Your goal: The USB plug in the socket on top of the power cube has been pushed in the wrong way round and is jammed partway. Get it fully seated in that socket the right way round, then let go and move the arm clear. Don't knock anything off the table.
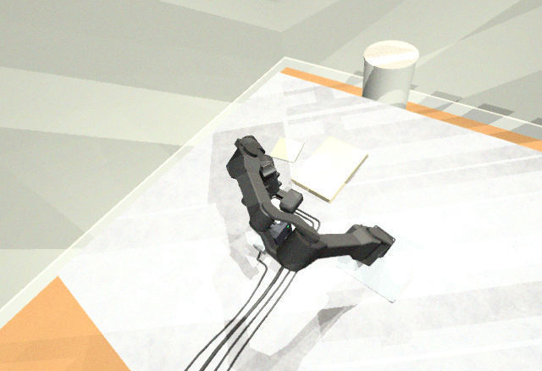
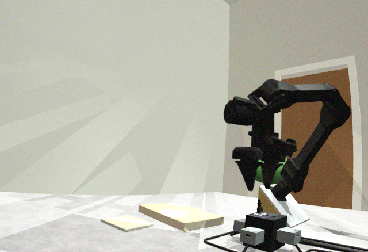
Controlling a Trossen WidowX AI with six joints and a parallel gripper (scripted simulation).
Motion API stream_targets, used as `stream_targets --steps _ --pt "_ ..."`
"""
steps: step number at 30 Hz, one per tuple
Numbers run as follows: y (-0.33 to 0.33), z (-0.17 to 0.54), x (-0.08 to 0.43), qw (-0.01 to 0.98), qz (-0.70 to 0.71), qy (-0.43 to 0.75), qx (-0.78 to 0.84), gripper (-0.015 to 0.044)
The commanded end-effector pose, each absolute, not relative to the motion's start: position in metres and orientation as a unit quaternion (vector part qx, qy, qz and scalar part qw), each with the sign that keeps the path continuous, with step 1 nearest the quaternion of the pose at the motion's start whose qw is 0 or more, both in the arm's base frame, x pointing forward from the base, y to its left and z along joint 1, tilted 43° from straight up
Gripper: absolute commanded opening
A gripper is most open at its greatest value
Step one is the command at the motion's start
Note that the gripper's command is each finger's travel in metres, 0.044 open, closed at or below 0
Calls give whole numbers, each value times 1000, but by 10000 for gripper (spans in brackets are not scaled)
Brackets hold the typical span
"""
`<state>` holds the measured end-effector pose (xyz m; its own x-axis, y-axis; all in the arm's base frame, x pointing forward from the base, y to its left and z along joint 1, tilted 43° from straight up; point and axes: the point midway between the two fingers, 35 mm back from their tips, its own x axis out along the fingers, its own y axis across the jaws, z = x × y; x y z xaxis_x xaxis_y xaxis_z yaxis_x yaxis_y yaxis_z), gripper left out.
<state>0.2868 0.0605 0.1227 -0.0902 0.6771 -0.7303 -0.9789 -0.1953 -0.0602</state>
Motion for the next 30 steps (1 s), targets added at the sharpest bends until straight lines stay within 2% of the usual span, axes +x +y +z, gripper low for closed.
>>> stream_targets --steps 1,30 --pt "62 121 286 589 703 232 -325 440" --pt "82 100 283 589 703 232 -325 440"
